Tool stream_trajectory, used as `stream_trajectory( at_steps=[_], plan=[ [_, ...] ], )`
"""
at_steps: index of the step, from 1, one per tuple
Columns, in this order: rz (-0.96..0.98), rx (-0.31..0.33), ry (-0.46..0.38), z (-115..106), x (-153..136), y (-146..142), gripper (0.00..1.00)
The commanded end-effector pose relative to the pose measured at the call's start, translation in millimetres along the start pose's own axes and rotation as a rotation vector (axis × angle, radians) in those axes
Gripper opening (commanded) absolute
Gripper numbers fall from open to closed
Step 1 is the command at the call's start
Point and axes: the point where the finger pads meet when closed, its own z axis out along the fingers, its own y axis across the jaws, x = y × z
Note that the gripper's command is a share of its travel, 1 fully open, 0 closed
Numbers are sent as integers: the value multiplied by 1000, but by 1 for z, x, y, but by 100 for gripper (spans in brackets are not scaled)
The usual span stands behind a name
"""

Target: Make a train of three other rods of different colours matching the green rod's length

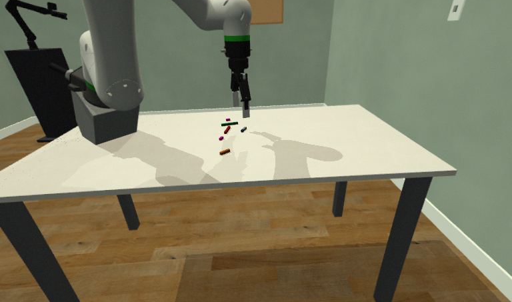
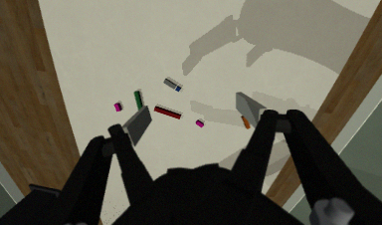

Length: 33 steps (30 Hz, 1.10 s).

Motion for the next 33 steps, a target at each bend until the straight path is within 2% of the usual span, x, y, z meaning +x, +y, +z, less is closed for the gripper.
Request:
stream_trajectory(
  at_steps=[1,6,8,9,23,25,26,33],
  plan=[
    [167,-8,7,1,-5,9,100],
    [337,-7,7,2,-10,18,100],
    [337,-7,7,2,-10,18,100],
    [434,-6,7,3,-14,24,100],
    [896,-3,8,6,-30,48,100],
    [896,-3,8,6,-30,48,100],
    [994,-3,8,7,-34,53,100],
    [1218,-2,9,8,-42,64,100]
  ],
)
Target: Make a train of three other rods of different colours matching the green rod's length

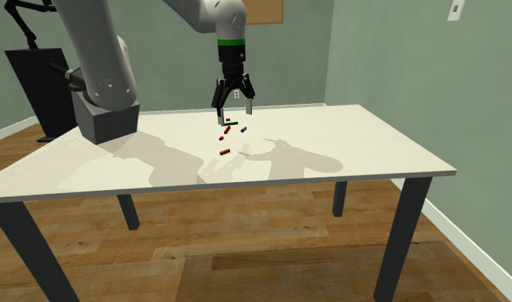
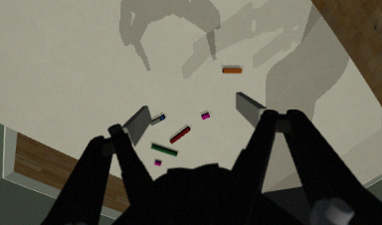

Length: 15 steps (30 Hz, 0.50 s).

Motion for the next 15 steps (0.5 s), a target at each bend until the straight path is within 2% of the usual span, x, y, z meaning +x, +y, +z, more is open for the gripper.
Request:
stream_trajectory(
  at_steps=[1,7,9,10,15],
  plan=[
    [167,0,13,1,4,9,100],
    [370,2,14,1,9,20,100],
    [370,2,14,1,9,20,100],
    [468,3,14,2,12,26,100],
    [624,5,15,2,15,35,100]
  ],
)
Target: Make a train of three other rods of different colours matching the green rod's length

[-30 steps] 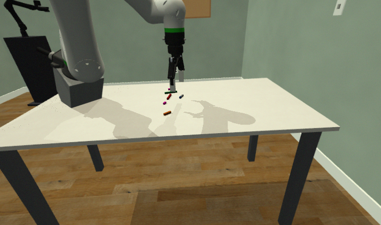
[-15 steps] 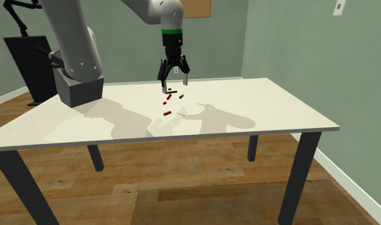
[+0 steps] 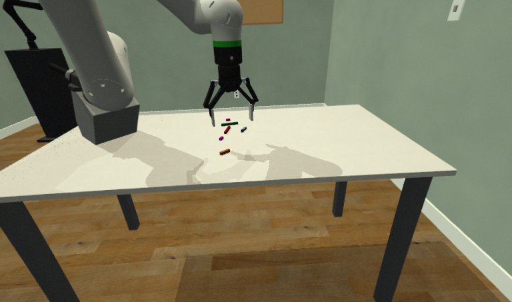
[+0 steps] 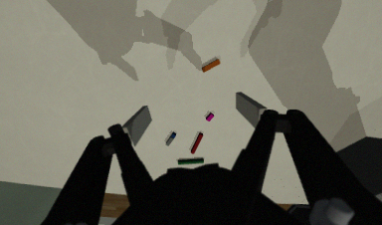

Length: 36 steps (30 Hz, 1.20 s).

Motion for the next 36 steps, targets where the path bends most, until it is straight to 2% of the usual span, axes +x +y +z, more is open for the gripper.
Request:
stream_trajectory(
  at_steps=[1,9,11,12,26,28,32,36],
  plan=[
    [167,6,13,0,7,6,100],
    [438,10,14,1,20,17,100],
    [438,10,14,1,20,17,100],
    [531,11,14,1,24,21,100],
    [996,20,15,2,43,41,100],
    [996,20,15,2,43,41,100],
    [1147,23,15,2,49,48,100],
    [1210,25,15,2,52,50,100]
  ],
)
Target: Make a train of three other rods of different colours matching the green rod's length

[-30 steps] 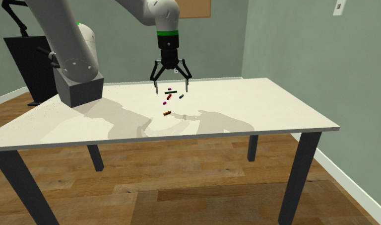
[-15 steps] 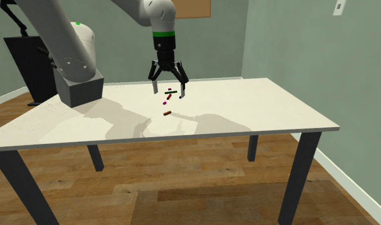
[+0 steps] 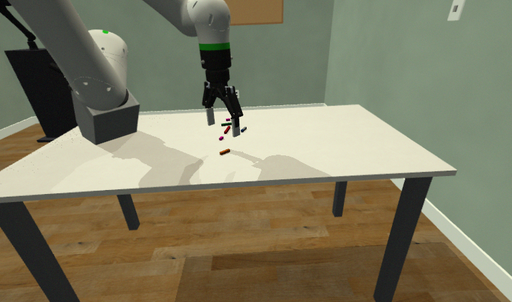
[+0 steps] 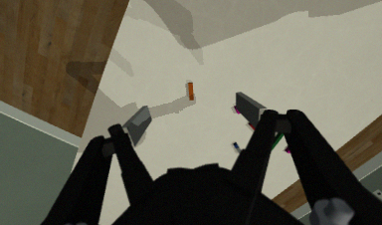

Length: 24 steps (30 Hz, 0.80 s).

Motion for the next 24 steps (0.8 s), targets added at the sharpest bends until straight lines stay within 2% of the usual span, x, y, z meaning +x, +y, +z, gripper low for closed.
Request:
stream_trajectory(
  at_steps=[1,4,5,24],
  plan=[
    [70,11,2,0,3,-1,100],
    [73,11,2,0,4,-1,100],
    [73,11,2,0,4,-1,15],
    [73,11,2,0,4,-1,15]
  ],
)
